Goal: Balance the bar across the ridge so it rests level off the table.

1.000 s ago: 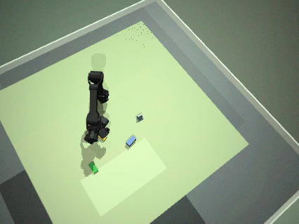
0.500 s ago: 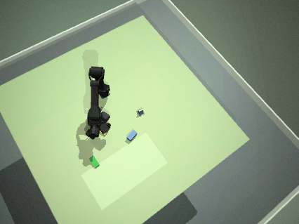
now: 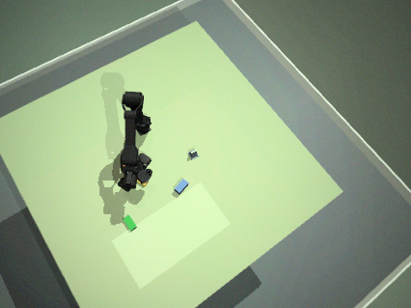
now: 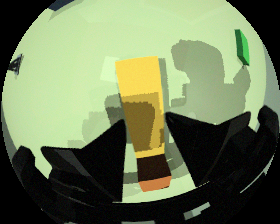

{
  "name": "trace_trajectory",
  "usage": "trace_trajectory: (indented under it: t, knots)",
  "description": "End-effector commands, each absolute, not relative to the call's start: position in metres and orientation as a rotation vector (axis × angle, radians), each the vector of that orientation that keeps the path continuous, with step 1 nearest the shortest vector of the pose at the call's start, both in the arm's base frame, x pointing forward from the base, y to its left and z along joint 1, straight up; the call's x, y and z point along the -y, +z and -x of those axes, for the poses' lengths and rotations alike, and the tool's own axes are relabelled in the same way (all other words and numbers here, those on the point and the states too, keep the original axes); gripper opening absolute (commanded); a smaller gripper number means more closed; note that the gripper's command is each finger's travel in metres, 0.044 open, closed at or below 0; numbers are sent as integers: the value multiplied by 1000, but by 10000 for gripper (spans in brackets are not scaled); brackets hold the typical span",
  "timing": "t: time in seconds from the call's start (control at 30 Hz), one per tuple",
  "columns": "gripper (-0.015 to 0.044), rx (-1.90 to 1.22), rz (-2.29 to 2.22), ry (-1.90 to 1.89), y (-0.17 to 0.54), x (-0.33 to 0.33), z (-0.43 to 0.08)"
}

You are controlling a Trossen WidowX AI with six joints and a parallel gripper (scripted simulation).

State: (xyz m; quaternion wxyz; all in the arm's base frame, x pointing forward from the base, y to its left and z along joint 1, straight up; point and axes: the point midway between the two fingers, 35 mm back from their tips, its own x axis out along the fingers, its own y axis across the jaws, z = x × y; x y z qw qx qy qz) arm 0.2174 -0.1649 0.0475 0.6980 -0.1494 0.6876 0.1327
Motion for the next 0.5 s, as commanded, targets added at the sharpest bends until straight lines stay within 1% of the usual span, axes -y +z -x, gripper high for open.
trace_trajectory:
  t: [0.0, 0.2, 0.3, 0.47]
  knots:
    - [125, -1533, 332, 296, 48, 165, -217]
    - [85, -1533, 332, 296, 48, 165, -217]
    - [6, -1533, 332, 296, 51, 165, -218]
    - [0, -1532, 333, 297, 64, 166, -219]
